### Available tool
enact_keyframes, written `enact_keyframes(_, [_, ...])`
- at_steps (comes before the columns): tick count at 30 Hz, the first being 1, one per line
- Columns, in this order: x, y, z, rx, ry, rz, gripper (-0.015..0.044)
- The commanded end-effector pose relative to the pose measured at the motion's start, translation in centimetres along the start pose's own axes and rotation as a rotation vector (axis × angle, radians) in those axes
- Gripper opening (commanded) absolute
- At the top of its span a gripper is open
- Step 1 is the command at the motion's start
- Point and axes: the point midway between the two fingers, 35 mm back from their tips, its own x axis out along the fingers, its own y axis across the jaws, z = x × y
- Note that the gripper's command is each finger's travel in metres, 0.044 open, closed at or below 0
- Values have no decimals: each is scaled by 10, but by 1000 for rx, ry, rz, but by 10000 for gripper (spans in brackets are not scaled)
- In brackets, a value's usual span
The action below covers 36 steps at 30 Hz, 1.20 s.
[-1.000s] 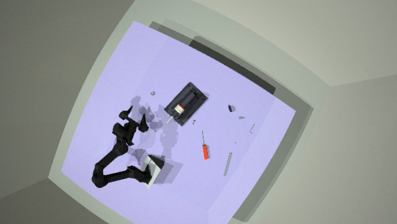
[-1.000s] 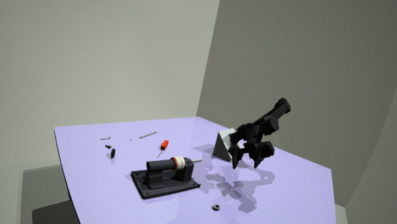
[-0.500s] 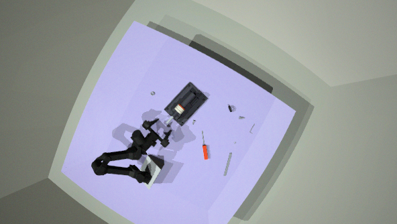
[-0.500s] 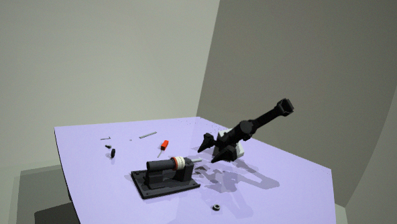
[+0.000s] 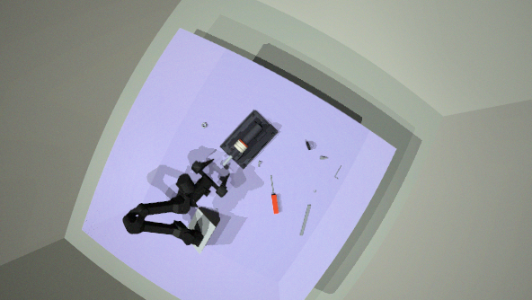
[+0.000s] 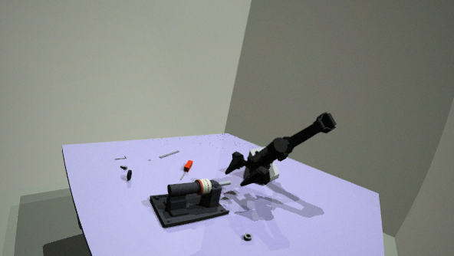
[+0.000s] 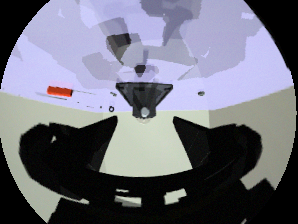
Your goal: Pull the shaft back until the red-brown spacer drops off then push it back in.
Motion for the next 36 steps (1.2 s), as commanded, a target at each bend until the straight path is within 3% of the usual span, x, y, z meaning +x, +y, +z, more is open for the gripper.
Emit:
enact_keyframes(1, [1,1,0,-4,1,4,440])
enact_keyframes(36, [3,1,-2,-4,1,4,440])
